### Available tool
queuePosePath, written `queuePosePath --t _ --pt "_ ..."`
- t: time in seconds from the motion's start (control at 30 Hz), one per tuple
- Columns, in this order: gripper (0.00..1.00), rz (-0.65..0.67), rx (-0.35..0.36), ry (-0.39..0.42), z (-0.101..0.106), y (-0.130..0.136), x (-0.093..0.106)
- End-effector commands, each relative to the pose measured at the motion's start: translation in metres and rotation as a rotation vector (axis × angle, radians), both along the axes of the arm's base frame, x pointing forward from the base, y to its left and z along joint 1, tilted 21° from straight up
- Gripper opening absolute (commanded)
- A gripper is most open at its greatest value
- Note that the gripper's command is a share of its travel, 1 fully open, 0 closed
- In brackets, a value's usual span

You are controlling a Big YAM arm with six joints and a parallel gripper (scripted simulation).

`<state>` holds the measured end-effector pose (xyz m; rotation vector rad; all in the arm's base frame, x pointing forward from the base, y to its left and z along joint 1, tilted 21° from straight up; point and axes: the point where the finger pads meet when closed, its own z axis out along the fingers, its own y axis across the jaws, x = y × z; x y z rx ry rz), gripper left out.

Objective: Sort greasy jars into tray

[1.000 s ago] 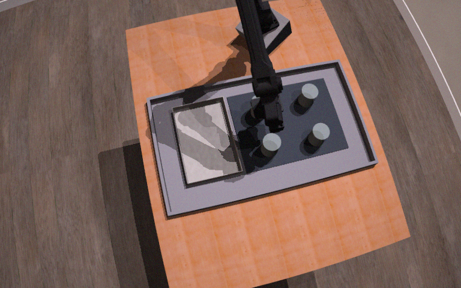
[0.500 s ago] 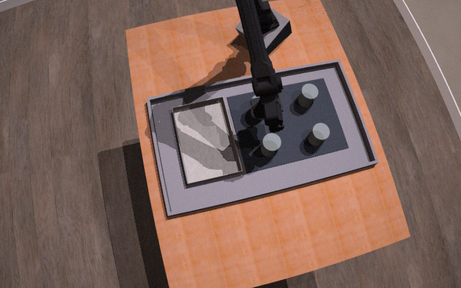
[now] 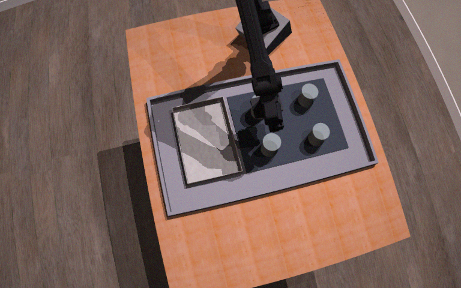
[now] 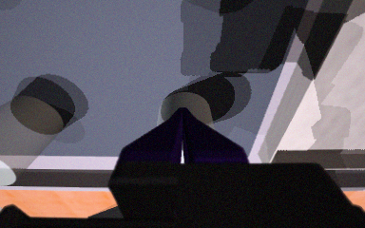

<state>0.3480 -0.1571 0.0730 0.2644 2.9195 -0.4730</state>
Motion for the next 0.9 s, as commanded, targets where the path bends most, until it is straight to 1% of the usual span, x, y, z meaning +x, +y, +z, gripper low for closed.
queuePosePath --t 0.0,0.67,0.87 --pt "0.00 -0.002 -0.002 -0.007 0.002 -0.003 -0.005" --pt "0.00 -0.002 -0.002 -0.007 0.002 -0.002 -0.007" --pt "0.00 -0.002 -0.002 -0.007 0.005 -0.005 0.008"
